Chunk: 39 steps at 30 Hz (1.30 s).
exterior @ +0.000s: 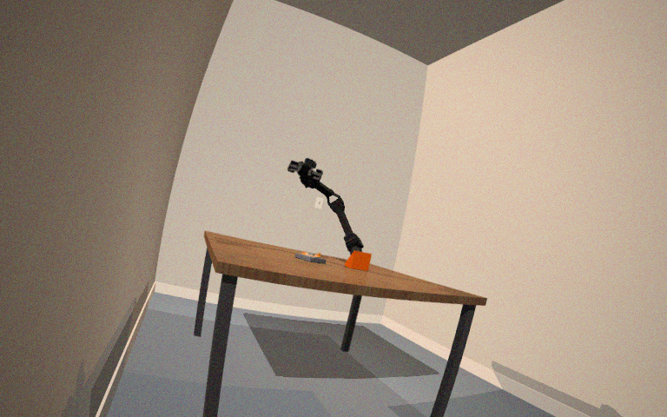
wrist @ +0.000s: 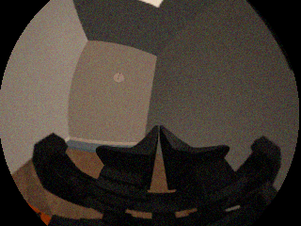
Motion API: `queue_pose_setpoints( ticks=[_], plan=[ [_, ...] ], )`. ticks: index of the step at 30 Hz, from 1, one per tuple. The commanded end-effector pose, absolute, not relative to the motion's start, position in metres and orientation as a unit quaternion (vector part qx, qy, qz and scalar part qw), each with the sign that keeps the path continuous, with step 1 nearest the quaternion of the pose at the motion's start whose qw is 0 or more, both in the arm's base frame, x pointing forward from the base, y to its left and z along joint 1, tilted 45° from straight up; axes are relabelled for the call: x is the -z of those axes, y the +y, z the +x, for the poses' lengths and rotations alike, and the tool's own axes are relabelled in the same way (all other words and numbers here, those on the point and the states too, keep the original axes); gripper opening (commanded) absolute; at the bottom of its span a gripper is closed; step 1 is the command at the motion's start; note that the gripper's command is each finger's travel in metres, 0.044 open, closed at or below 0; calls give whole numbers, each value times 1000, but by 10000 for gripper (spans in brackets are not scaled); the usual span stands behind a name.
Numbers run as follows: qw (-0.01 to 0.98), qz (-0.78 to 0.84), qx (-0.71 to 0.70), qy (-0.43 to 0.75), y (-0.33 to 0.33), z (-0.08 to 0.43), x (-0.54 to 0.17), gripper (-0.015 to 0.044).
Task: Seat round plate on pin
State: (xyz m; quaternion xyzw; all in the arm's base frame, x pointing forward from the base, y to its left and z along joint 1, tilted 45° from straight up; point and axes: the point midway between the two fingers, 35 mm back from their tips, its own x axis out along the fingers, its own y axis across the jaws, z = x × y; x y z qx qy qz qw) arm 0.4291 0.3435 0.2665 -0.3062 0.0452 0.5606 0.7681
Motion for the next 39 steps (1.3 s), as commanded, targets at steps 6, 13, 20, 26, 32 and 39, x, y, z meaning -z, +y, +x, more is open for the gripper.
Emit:
queue_pose_setpoints(
  ticks=[6,13,20,26,32,39],
  plan=[
    [794,-202,-375,434,280,394,-119,0],
    [753,-181,-141,617,204,338,-47,0],
    [684,-236,158,672,103,264,-21,0],
    [662,-277,259,646,65,238,-30,0],
    [662,-277,259,647,62,235,-31,0],
    [662,-277,259,646,40,237,-10,0]
  ],
)
